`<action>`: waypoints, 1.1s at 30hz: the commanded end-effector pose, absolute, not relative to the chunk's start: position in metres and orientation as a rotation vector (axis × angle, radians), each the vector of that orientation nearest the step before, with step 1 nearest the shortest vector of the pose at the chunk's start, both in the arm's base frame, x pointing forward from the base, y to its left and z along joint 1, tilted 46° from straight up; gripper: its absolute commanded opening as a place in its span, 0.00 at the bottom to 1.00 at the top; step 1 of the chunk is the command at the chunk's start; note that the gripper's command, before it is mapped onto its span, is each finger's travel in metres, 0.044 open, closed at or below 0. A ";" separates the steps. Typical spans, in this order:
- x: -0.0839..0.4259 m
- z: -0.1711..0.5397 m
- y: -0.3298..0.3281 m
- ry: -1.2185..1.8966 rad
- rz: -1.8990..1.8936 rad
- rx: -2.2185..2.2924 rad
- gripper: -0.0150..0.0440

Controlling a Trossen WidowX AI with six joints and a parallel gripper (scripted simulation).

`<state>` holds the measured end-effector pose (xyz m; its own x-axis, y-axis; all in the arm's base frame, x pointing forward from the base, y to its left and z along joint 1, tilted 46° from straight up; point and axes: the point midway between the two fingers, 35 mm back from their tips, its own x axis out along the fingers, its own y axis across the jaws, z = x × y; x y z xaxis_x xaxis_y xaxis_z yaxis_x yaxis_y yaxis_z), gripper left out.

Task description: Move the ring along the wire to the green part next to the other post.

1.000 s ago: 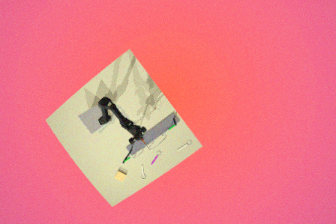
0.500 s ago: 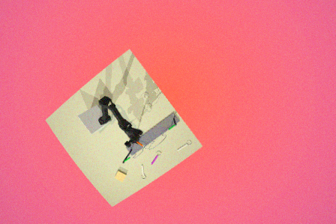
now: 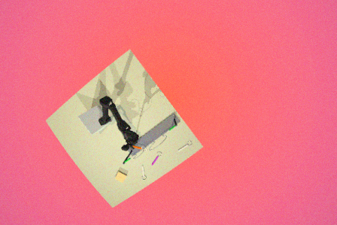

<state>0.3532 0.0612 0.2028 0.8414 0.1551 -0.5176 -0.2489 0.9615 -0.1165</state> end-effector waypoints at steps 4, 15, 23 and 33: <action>0.358 0.213 0.035 0.517 0.161 -0.359 0.00; 0.363 0.232 0.001 0.504 0.088 -0.616 0.00; 0.365 0.248 -0.018 0.492 0.043 -0.772 0.00; 0.368 0.266 -0.032 0.480 0.001 -0.912 0.00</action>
<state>0.3663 -0.0265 0.2558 0.8891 -0.1751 -0.4228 -0.2165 0.6530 -0.7258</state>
